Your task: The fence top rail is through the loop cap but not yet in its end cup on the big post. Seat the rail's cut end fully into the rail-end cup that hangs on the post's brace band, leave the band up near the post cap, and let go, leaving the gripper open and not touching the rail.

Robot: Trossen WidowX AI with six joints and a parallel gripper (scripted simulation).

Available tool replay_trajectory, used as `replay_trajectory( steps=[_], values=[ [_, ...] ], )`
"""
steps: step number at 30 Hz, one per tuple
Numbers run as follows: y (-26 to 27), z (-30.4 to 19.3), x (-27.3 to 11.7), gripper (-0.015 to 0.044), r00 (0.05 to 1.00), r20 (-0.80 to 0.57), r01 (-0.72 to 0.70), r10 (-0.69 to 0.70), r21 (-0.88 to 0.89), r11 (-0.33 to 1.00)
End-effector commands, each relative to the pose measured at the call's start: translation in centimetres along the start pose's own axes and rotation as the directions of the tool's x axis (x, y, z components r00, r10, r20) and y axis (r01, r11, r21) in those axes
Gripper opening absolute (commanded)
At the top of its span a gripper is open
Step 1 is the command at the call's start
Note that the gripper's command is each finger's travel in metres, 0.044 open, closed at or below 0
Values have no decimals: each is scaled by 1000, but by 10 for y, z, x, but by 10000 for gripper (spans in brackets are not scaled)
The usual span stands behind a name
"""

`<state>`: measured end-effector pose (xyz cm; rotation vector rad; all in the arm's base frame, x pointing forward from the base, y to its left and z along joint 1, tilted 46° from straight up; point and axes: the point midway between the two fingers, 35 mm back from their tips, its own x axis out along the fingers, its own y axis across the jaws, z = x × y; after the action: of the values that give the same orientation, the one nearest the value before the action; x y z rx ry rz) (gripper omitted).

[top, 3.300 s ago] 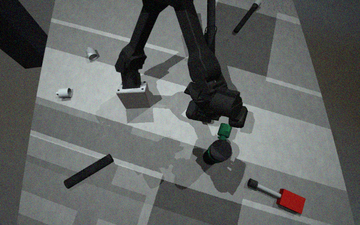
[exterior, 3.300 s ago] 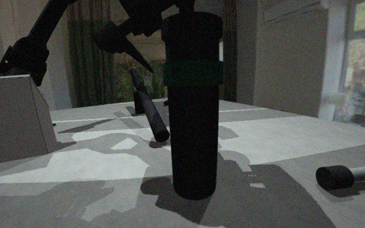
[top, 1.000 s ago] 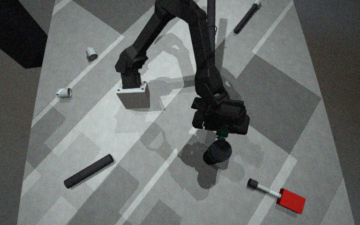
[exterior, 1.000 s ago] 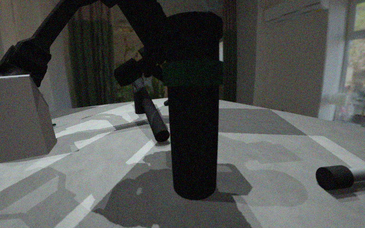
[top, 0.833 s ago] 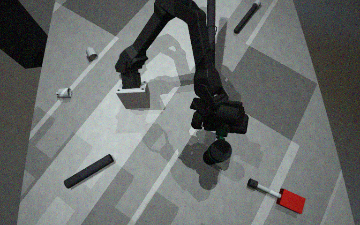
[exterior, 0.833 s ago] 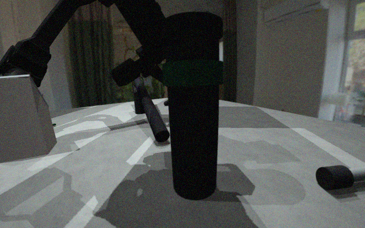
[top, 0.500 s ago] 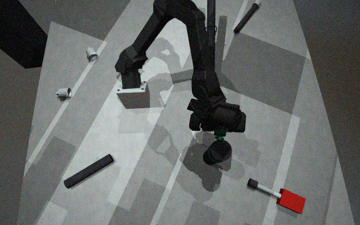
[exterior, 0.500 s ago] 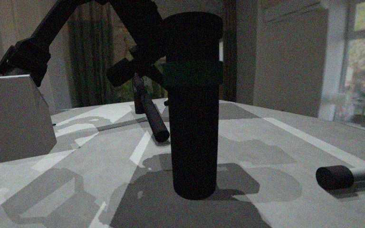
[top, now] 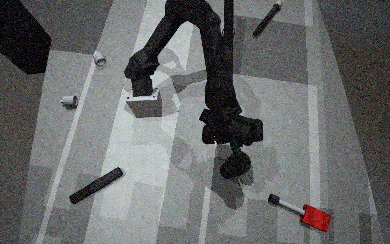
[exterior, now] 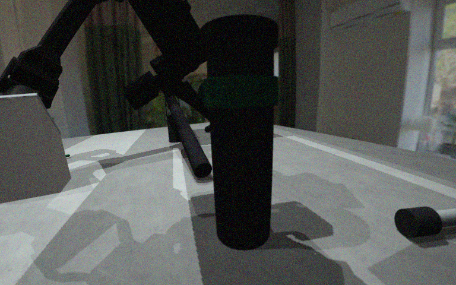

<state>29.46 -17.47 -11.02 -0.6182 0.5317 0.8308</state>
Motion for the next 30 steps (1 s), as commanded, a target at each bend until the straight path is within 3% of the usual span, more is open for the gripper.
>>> replay_trajectory(
  steps=[1,30],
  values=[
    [2,-1,-1,0,1000,15,2,-2,-19,1000],
    [5,0,-2,0,1000,30,2,-1,-38,999]
  ],
)
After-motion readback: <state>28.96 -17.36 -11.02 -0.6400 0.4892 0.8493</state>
